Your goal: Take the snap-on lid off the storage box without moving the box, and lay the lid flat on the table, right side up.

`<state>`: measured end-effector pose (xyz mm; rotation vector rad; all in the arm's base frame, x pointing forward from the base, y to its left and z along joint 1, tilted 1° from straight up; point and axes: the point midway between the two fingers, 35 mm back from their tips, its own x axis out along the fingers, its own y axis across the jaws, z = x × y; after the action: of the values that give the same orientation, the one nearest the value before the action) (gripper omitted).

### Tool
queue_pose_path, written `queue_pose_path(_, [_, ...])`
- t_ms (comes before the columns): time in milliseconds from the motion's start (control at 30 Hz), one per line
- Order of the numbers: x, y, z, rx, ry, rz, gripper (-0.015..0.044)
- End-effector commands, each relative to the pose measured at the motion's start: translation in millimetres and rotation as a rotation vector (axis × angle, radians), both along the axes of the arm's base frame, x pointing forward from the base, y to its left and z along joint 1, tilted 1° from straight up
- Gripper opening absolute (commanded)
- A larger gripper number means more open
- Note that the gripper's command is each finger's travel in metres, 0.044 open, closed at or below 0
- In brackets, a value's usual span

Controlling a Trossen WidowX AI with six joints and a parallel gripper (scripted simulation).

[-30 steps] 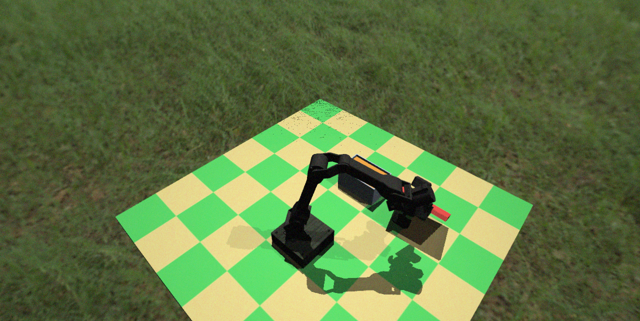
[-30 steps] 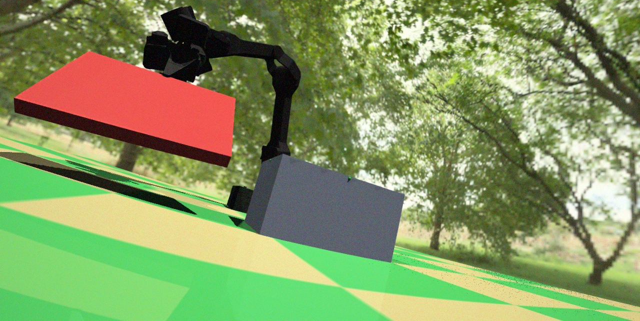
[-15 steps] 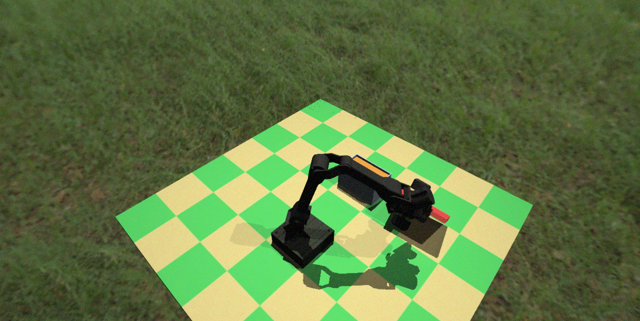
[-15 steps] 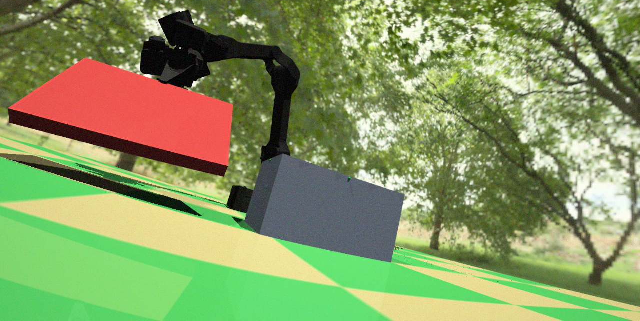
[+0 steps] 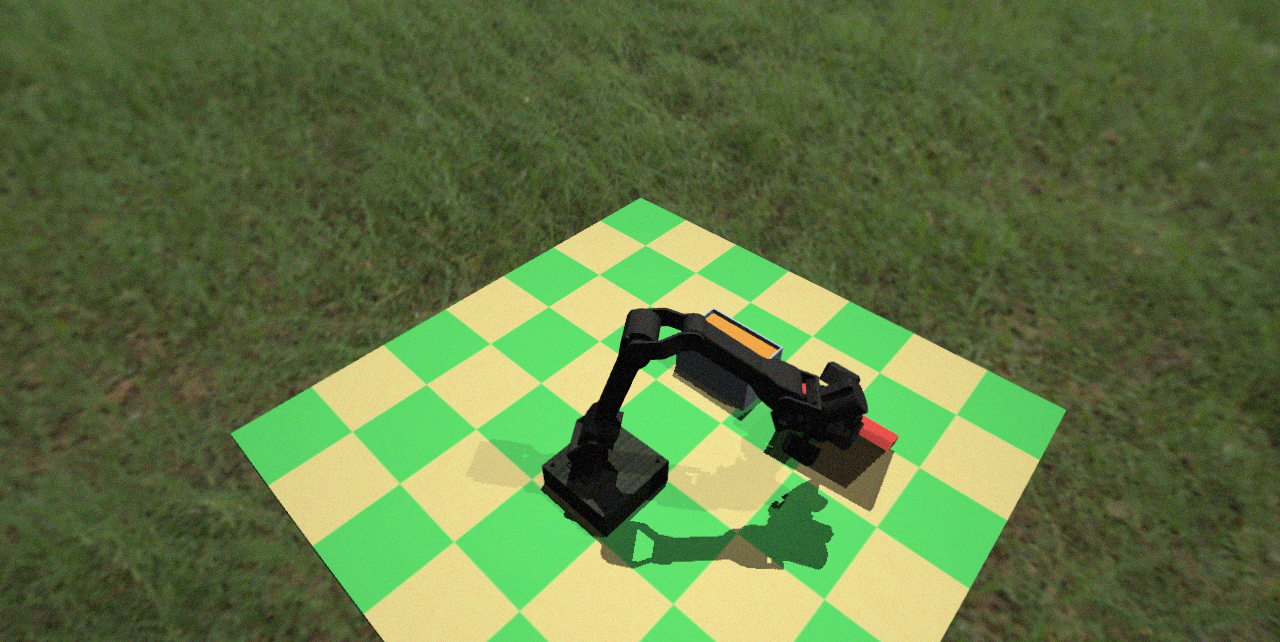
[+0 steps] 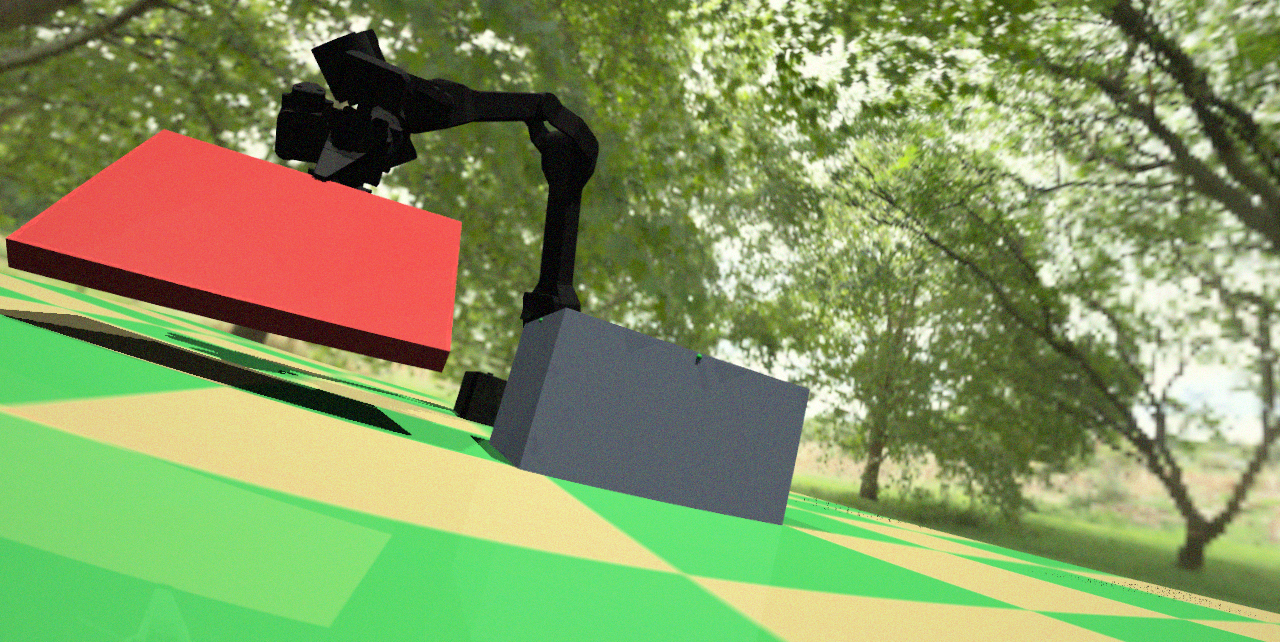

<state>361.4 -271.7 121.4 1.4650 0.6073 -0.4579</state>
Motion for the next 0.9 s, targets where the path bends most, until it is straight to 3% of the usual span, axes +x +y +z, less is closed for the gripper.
queue_pose_path(0, [1, 0, -1, -0.001, -0.008, 0.004, 0.0])
queue_pose_path(867, [1, 0, -22, -0.001, -0.008, 0.004, 0.0])
